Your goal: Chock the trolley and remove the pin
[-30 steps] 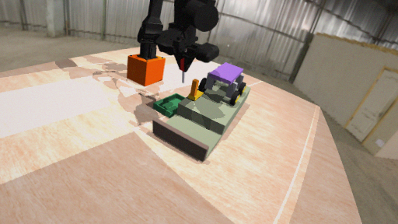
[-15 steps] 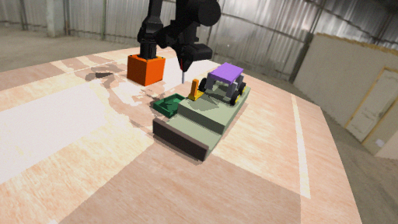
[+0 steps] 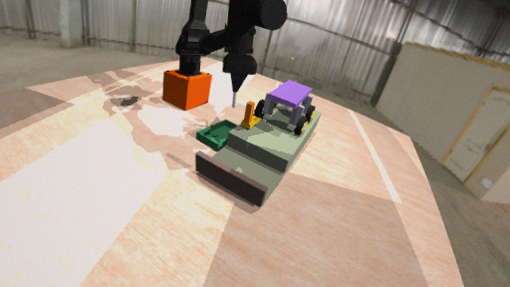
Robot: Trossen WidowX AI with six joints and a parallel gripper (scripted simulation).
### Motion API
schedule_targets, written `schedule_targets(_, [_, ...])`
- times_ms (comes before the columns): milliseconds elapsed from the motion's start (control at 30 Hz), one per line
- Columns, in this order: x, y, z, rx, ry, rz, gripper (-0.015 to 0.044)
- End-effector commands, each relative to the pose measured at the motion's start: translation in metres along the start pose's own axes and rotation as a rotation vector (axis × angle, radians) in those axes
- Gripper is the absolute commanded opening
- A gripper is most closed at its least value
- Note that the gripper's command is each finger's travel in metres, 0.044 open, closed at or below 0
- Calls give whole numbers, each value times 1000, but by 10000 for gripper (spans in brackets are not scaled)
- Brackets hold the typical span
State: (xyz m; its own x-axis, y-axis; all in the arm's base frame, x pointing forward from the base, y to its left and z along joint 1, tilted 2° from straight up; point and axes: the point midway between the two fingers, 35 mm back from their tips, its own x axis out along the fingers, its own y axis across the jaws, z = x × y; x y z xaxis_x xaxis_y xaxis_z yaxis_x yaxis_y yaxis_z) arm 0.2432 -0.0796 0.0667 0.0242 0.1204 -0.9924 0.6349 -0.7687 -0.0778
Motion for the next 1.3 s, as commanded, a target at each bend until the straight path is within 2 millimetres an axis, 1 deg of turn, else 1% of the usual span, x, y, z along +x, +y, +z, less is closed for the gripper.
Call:
schedule_targets(0, [0,0,-1,106,-16,16,0])
schedule_targets(567, [0,-2,-4,606,-70,97,0])
schedule_targets(800, [0,-2,-3,626,-72,101,0])
schedule_targets(1033, [17,-8,8,674,-79,108,0])
schedule_targets(1267, [22,-8,10,677,-92,137,0])
